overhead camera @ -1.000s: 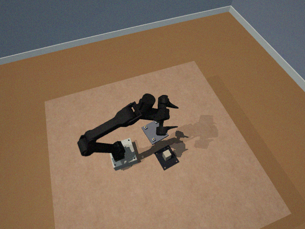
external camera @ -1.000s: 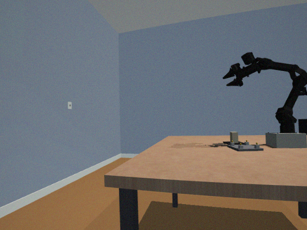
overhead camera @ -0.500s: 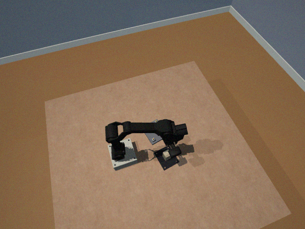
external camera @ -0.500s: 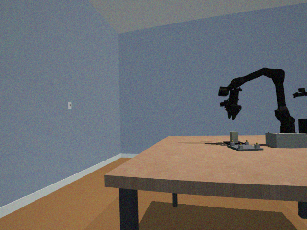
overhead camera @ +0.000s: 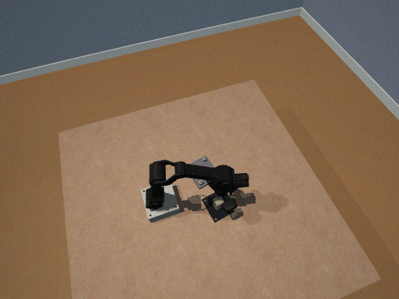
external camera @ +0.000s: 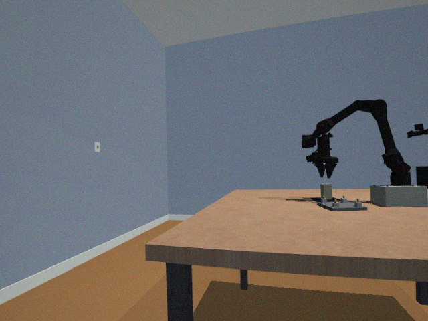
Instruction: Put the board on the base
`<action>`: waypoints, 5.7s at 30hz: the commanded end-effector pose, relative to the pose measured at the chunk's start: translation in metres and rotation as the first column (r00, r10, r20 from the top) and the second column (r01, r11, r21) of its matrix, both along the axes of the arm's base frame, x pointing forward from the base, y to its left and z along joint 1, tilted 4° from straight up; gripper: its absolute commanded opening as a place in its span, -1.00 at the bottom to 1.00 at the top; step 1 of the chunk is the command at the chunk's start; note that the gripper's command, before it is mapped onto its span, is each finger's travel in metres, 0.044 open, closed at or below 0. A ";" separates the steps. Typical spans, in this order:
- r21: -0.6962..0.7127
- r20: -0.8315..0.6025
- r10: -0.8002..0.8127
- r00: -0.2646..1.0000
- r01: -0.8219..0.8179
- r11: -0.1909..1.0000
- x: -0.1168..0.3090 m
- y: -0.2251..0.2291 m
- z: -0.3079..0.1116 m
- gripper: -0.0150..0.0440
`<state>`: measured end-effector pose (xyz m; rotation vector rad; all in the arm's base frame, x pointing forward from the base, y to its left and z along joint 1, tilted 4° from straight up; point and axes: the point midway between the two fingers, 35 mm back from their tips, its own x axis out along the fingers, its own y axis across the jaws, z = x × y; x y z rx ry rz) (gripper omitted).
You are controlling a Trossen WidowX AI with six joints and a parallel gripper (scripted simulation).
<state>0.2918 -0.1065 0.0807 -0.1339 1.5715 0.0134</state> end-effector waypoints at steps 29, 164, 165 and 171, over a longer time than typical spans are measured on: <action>0.006 0.003 0.006 1.000 -0.006 1.000 0.000 -0.004 -0.054 1.00; 0.022 0.000 0.047 0.999 -0.047 0.999 0.012 0.153 -0.010 -0.49; 0.022 0.000 0.047 0.999 -0.047 0.999 0.012 0.155 -0.010 -0.49; 0.022 0.001 0.047 0.999 -0.047 0.999 0.009 0.171 -0.011 -0.49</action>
